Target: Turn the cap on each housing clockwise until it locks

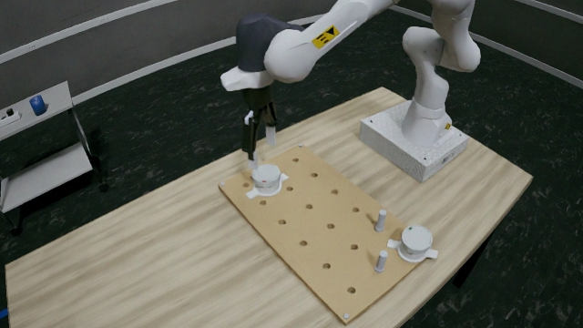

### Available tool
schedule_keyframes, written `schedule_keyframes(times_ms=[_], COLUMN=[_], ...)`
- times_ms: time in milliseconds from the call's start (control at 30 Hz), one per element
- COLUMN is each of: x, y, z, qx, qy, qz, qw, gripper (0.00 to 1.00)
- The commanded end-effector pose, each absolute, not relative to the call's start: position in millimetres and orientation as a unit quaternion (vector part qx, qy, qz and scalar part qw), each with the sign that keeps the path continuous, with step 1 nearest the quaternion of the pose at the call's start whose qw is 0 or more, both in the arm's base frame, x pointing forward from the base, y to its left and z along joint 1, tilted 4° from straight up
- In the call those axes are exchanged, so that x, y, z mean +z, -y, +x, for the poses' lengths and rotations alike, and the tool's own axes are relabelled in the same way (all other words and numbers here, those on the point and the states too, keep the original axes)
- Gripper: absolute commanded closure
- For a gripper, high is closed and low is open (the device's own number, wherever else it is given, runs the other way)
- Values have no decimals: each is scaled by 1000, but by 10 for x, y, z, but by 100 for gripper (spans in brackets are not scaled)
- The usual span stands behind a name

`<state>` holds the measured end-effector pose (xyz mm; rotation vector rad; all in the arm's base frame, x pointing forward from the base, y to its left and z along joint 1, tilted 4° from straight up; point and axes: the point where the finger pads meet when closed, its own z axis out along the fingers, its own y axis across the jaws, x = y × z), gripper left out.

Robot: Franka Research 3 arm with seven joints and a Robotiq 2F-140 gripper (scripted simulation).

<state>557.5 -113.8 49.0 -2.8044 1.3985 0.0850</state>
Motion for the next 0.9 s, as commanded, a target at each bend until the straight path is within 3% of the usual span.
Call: schedule_keyframes(times_ms=[0, 867], x=[478, 316], y=[1098, 1092], z=[5545, 5536], qx=[36, 36], qy=[-491, -491], qz=[-870, -870], qw=[1, 1], gripper=[22, 22])
